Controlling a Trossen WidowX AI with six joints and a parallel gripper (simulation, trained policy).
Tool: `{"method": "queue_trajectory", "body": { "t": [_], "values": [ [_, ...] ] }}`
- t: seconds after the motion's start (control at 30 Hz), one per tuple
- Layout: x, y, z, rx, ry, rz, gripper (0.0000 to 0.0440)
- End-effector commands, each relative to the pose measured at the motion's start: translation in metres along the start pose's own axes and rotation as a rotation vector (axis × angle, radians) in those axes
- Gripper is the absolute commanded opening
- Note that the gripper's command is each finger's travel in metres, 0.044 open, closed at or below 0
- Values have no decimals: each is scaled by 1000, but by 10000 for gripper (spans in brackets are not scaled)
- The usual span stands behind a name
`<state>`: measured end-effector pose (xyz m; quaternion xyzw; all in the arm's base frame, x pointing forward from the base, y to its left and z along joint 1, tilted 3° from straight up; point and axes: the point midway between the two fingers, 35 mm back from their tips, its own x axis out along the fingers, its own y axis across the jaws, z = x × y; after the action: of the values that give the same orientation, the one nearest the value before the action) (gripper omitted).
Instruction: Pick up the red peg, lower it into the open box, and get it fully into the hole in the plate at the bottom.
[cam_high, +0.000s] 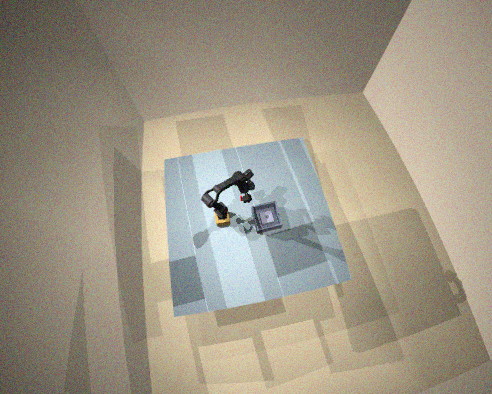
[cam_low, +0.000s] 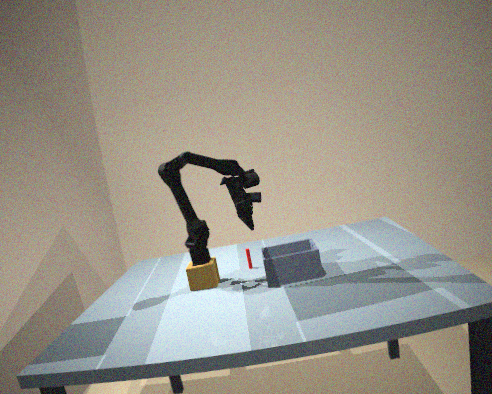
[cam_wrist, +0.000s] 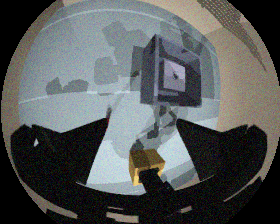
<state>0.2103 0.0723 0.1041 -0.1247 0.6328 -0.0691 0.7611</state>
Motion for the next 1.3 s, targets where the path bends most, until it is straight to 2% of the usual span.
{"method": "queue_trajectory", "body": {
  "t": [0.0,0.33,0.53,0.93,1.27],
  "values": [
    [3,5,-9,114,58,-4,440],
    [13,20,-33,427,196,-54,440],
    [23,31,-42,547,257,-87,440],
    [50,52,-48,653,307,-104,440],
    [86,69,-53,697,297,-89,440]
  ]
}}
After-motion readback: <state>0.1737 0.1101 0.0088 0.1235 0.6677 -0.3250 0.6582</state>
